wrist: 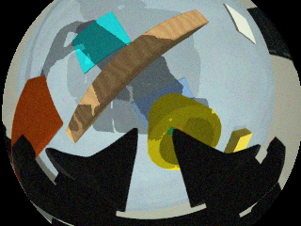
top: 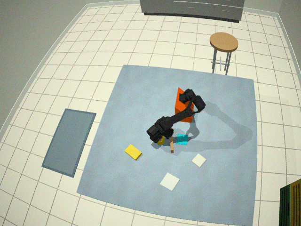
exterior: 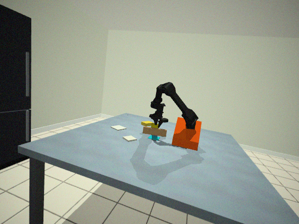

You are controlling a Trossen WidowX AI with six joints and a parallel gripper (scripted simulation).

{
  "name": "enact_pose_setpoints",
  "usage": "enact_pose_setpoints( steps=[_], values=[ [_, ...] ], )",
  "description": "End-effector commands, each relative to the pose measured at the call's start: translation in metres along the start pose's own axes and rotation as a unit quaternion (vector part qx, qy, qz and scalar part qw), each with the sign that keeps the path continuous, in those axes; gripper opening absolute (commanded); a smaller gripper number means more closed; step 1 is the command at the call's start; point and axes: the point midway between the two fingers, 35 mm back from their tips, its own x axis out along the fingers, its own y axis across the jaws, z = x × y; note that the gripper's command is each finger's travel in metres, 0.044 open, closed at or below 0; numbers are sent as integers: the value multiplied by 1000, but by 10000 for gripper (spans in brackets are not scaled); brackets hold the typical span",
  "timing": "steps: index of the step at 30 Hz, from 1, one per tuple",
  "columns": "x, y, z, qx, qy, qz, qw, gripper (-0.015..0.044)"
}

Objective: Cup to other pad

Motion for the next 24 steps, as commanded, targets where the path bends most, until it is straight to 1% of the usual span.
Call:
enact_pose_setpoints(
  steps=[1, 12, 24],
  values=[
    [8, 2, -1, 5, -3, 4, 1000, 166],
    [16, 3, 0, 5, -4, 4, 1000, 166],
    [14, 3, -1, 1, -1, 3, 1000, 87]
  ],
)
